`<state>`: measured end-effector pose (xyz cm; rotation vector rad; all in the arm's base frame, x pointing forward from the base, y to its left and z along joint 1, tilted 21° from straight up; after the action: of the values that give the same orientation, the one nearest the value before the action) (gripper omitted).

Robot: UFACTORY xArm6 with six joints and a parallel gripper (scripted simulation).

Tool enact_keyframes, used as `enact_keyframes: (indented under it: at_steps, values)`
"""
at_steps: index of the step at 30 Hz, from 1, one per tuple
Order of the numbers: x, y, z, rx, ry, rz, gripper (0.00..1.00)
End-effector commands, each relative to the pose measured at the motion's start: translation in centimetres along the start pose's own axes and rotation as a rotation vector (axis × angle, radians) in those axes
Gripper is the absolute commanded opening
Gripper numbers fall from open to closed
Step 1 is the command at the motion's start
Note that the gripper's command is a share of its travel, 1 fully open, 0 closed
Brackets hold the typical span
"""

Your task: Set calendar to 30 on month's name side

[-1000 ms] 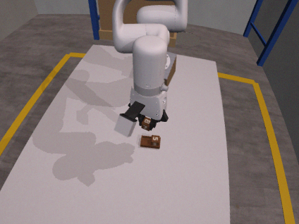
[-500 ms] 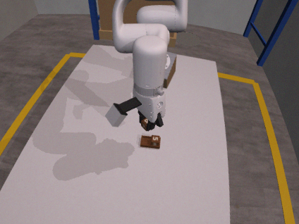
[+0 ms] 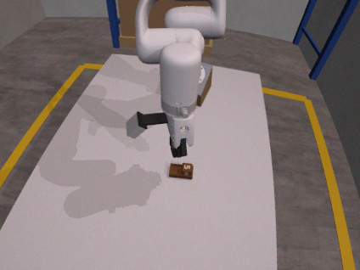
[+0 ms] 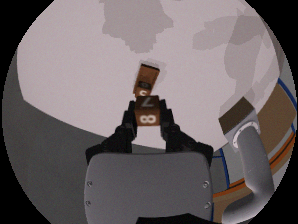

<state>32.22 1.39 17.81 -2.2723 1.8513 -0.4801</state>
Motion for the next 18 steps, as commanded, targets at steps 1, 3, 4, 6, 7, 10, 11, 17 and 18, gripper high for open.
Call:
enact_keyframes:
  at_steps: [1,3,4,6,7,10,11,17,18]
  values:
    - [-0.04,-0.11,-0.09,0.002,0.019,0.173,0.27]
    - [-0.03,-0.11,-0.09,0.002,0.019,0.214,0.27]
    - [-0.03,-0.11,-0.09,0.003,0.019,0.243,0.27]
    - [-0.03,-0.10,-0.09,0.003,0.019,0.290,0.27]
    - [-0.03,-0.10,-0.09,0.003,0.019,0.308,0.27]
    - [-0.03,-0.10,-0.09,0.004,0.019,0.346,0.27]
    - [-0.03,-0.10,-0.09,0.004,0.019,0.353,0.27]
    - [-0.03,-0.10,-0.09,0.004,0.019,0.363,0.27]
    - [-0.03,-0.10,-0.09,0.004,0.019,0.363,0.27]
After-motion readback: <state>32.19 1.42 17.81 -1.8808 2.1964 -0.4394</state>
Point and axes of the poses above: the point where the finger pads meet when closed, its own z axis out along the fingers, its own y axis across the jaws, x = y × z, the point moved 3 cm from there along -z, back along the fingers, and after that the axes turned 11 degrees about z, right-handed, at the moved point
